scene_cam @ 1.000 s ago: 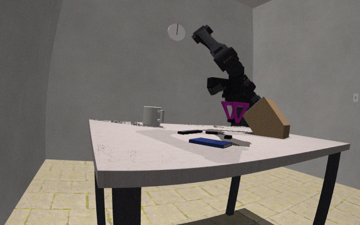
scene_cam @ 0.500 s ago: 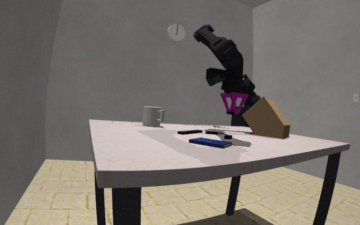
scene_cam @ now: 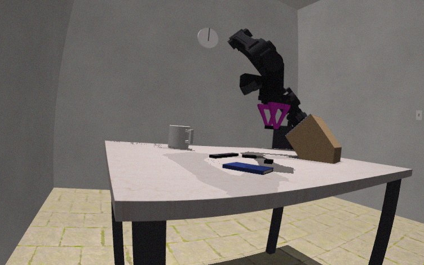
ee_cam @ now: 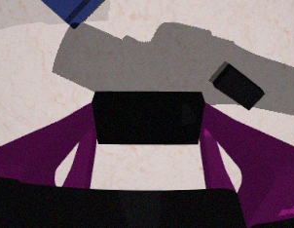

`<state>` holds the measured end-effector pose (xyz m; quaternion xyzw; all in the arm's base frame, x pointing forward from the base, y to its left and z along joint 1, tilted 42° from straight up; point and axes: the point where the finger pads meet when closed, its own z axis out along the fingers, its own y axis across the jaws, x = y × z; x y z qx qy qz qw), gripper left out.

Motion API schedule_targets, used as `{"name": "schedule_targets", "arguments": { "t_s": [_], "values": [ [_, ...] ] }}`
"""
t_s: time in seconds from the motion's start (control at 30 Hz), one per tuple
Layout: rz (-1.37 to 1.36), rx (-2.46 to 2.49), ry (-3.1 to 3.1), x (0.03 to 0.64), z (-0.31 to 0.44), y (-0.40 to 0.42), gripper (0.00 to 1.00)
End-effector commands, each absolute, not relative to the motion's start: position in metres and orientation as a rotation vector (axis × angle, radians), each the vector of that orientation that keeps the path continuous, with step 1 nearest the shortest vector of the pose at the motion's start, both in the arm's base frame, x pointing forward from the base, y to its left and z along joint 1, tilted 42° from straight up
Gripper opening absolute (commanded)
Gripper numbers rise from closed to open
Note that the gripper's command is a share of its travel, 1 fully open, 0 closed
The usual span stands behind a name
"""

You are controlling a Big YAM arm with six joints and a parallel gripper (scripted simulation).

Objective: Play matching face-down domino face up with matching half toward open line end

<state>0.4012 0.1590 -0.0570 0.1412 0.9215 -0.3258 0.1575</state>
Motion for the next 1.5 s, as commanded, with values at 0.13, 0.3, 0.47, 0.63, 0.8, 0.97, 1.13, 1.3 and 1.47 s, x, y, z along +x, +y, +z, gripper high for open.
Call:
{"name": "schedule_targets", "arguments": {
  "t_s": [0.13,0.3,0.47,0.63,0.8,0.97,1.13,1.3,1.47],
  "values": [
    [-0.881,0.402,2.617,0.412,-0.043,0.179,0.51],
    [-0.86,0.403,2.608,0.418,-0.038,0.187,0.51],
    [-0.86,0.403,2.608,0.418,-0.038,0.187,0.51],
    [-0.887,0.398,2.621,0.411,-0.045,0.176,0.51],
    [-0.851,0.398,2.607,0.419,-0.035,0.189,0.51],
    [-0.851,0.398,2.607,0.419,-0.035,0.189,0.51],
    [-0.938,0.222,2.678,0.425,-0.039,0.166,0.51],
    [-0.962,-0.078,2.733,0.464,-0.016,0.17,0.51],
    [-0.969,-0.2,2.748,0.479,-0.006,0.172,0.51]
  ]
}}
